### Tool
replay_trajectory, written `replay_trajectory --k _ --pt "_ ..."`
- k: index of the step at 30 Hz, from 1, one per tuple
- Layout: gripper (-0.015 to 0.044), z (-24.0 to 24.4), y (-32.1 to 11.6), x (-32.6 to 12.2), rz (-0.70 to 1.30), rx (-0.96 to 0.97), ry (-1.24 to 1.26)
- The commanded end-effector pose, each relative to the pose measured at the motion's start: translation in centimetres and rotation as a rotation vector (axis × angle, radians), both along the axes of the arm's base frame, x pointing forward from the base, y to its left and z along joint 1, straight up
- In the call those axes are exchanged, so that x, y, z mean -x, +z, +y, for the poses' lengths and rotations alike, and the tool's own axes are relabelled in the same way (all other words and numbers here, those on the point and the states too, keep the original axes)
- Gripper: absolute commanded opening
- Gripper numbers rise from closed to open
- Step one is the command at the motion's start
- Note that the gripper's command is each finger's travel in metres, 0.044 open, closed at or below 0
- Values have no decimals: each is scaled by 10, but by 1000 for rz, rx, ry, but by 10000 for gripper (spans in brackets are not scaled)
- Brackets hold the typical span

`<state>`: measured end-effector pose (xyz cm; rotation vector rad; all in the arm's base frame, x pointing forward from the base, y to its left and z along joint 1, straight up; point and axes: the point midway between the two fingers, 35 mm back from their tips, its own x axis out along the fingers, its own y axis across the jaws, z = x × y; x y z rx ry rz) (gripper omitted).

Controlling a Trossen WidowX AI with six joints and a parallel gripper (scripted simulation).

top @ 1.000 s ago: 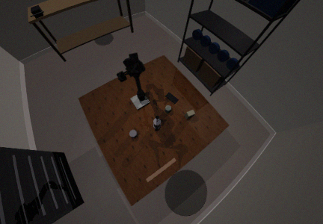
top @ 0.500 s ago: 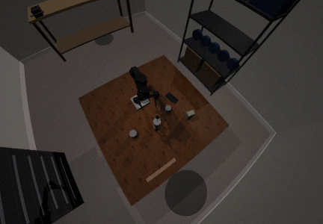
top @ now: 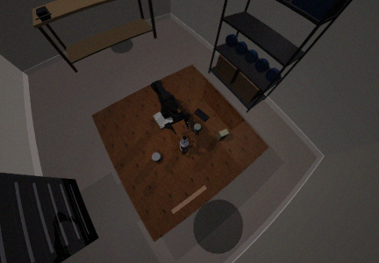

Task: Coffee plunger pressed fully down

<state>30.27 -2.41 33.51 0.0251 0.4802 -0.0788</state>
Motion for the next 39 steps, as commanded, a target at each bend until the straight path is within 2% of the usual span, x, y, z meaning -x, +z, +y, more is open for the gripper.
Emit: replay_trajectory --k 1,34,39 --pt "440 2 -35 0 26 1 11" --pt "440 1 -62 -33 23 1 17" --pt "309 1 -62 -33 23 1 17"
